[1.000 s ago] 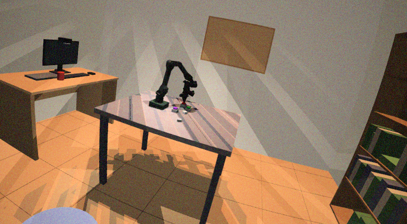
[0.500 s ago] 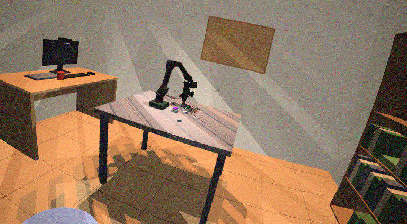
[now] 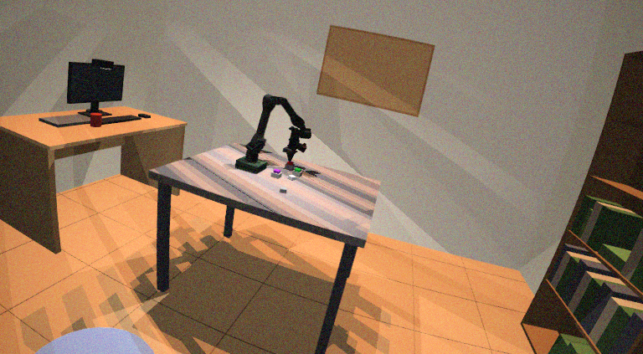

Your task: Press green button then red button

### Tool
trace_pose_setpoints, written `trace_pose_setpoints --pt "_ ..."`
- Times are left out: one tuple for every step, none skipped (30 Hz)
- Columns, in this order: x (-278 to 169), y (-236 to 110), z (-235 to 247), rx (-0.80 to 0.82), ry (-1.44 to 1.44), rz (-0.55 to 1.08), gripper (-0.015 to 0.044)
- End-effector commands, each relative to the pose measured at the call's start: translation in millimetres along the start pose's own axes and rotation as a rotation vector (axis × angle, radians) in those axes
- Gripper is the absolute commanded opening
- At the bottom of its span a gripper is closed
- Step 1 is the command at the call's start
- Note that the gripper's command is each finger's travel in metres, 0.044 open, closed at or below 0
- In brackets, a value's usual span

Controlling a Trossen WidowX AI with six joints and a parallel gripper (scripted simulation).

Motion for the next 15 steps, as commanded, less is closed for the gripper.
trace_pose_setpoints --pt "2.0 -21.6 1.0 0.014 0.005 -0.025 0.0020" --pt "2.0 -21.6 1.0 0.014 0.005 -0.025 0.0020" --pt "2.0 -21.6 1.0 0.014 0.005 -0.025 0.0020" --pt "2.0 -21.6 1.0 0.014 0.005 -0.025 0.0020" --pt "3.6 -23.0 0.8 0.014 0.005 -0.025 0.0046" --pt "8.1 -27.4 0.1 0.014 0.005 -0.026 0.0072" --pt "15.6 -34.8 -1.5 0.014 0.005 -0.026 0.0099" --pt "24.5 -43.9 -3.8 0.013 0.005 -0.027 0.0125" --pt "33.1 -53.1 -6.7 0.013 0.005 -0.028 0.0151" --pt "41.3 -62.3 -10.2 0.013 0.005 -0.028 0.0178" --pt "49.3 -71.5 -14.1 0.013 0.005 -0.029 0.0204" --pt "55.5 -79.1 -17.7 0.012 0.005 -0.030 0.0230" --pt "59.1 -83.7 -20.0 0.012 0.005 -0.030 0.0256" --pt "60.3 -85.2 -20.7 0.012 0.005 -0.030 0.0283" --pt "60.3 -85.2 -20.7 0.012 0.005 -0.030 0.0309"
Point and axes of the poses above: the point midway between the two fingers, 35 mm back from their tips, its own y axis out along the fingers, its own z axis across the jaws, x = y × z, the point moved 7 cm from there along -y, back along the fingers, and after that the axes turned 11 degrees about -y, right-handed, at the moved point
